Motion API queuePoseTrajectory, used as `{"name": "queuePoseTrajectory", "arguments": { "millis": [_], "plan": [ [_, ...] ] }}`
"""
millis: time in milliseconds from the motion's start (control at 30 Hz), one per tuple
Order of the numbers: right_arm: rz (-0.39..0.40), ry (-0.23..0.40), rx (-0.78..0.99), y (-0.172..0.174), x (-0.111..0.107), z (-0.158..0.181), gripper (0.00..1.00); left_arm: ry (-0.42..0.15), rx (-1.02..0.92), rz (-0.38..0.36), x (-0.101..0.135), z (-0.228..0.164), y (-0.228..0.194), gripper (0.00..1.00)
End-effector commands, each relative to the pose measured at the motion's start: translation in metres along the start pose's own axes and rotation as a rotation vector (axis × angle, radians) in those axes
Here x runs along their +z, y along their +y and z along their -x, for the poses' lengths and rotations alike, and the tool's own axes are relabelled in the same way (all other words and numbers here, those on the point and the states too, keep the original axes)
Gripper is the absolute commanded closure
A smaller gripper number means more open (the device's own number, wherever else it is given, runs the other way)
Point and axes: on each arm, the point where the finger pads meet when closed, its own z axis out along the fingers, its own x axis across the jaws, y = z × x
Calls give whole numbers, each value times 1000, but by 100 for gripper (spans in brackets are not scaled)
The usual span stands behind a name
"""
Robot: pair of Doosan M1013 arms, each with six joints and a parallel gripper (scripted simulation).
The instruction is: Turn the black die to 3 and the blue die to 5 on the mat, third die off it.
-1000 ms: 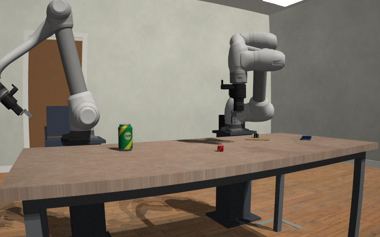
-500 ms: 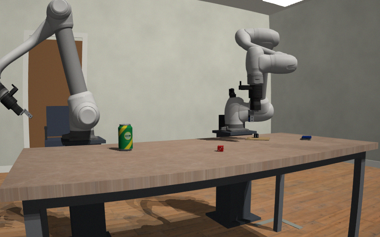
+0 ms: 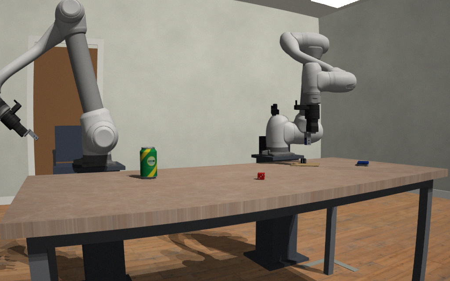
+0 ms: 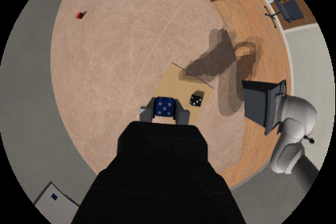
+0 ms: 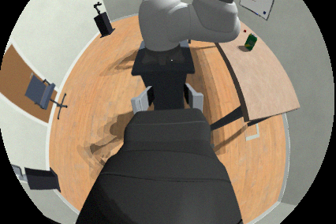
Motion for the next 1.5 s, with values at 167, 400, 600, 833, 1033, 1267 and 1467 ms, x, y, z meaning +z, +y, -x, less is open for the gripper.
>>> {"name": "queuePoseTrajectory", "arguments": {
  "millis": [167, 400, 600, 833, 1033, 1267, 1467],
  "plan": [
    [1, 0, 0, 0, 0, 0, 0, -3, -2, 0, 0, -7, 6, 51],
    [1, 0, 0, 0, 0, 0, 0, -3, -2, 0, 0, -7, 6, 51],
    [1, 0, 0, 0, 0, 0, 0, -3, -2, 0, 3, -7, 6, 51],
    [1, 0, 0, 0, 0, 0, 0, -3, -2, 0, 26, -7, 6, 51],
    [1, 0, 0, 0, 0, 0, 0, -3, -2, 0, 55, -7, 6, 51],
    [1, 0, 0, 0, 0, 0, 0, -3, -2, 0, 77, -7, 6, 51],
    [1, 0, 0, 0, 0, 0, 0, -3, -2, 0, 92, -6, 6, 51]
  ]
}}
